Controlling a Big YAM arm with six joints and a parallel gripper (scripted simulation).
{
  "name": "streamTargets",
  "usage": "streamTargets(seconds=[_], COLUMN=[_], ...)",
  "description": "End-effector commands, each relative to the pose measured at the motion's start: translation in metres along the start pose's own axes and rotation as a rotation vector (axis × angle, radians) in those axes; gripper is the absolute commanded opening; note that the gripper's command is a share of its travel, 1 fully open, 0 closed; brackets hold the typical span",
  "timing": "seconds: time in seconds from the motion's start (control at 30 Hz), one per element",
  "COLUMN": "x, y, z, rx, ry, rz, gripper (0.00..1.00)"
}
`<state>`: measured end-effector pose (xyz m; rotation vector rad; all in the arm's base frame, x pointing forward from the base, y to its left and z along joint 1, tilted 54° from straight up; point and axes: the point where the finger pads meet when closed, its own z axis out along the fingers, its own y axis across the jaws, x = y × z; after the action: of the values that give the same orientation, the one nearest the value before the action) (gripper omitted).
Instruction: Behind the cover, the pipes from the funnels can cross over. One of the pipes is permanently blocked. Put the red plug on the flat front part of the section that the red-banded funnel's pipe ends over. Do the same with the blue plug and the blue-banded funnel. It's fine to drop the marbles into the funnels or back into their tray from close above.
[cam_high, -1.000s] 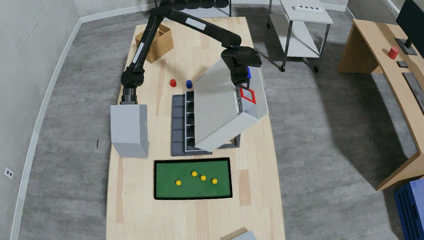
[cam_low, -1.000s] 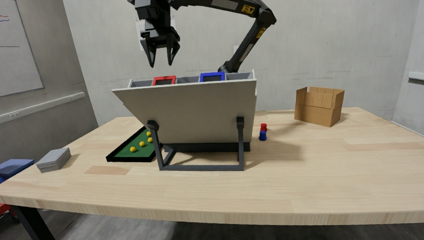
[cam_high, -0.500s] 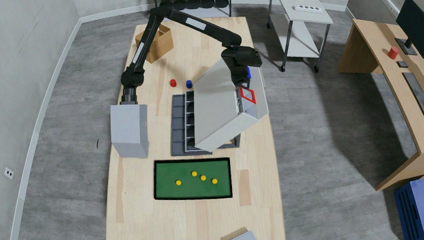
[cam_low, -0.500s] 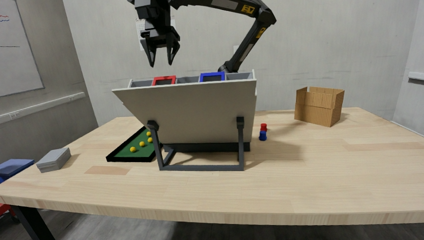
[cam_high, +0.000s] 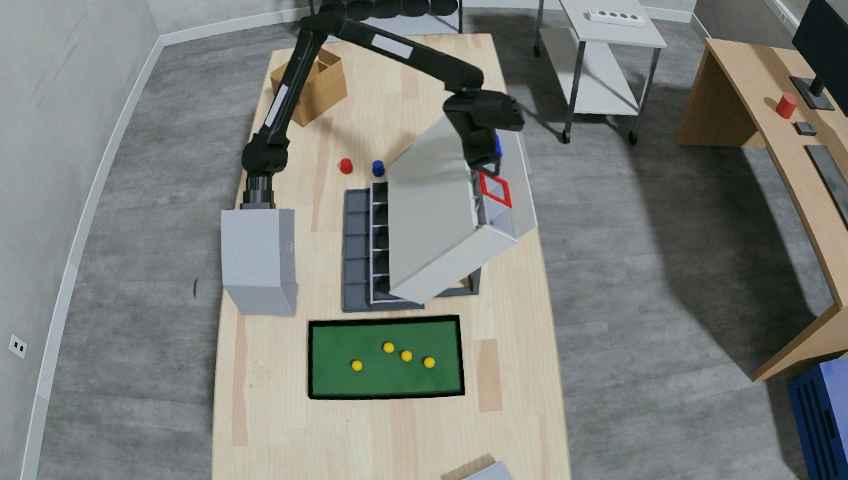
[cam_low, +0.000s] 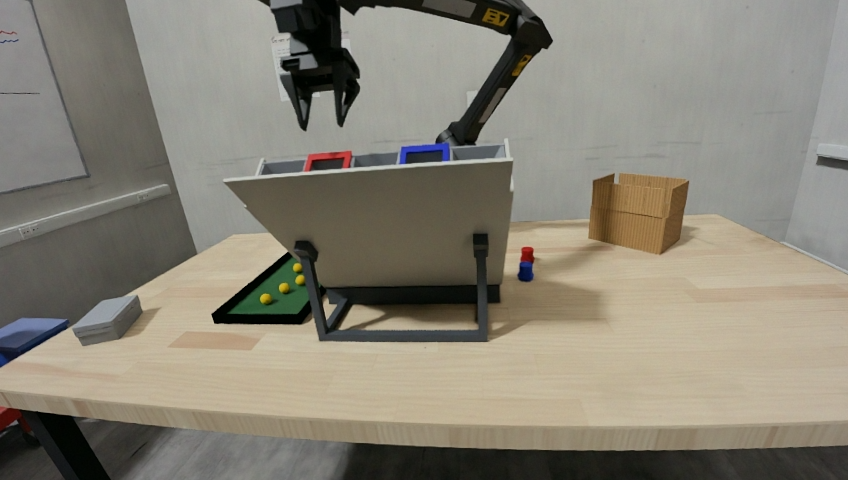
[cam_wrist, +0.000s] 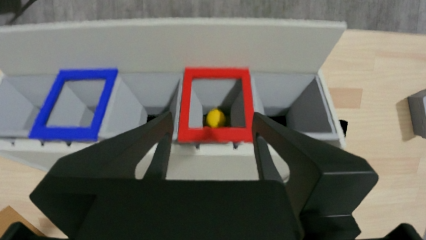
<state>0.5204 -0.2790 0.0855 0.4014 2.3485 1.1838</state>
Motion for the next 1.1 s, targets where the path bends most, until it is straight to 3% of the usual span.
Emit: streamTargets(seconds=[0.0,0.33,0.97,1.07], x=[0.022,0.122,0.135,0.161], y=[-0.004,-0.004,-0.004,0.007], z=[-0.037,-0.072,-0.078,-0.071], rx=[0.015,0.015,0.018,0.019], ry=[-0.04,-0.039,-0.035,0.035], rz=[-0.018,-0.017,-0.018,-0.017], gripper=[0.59,0.59,0.59,0.59])
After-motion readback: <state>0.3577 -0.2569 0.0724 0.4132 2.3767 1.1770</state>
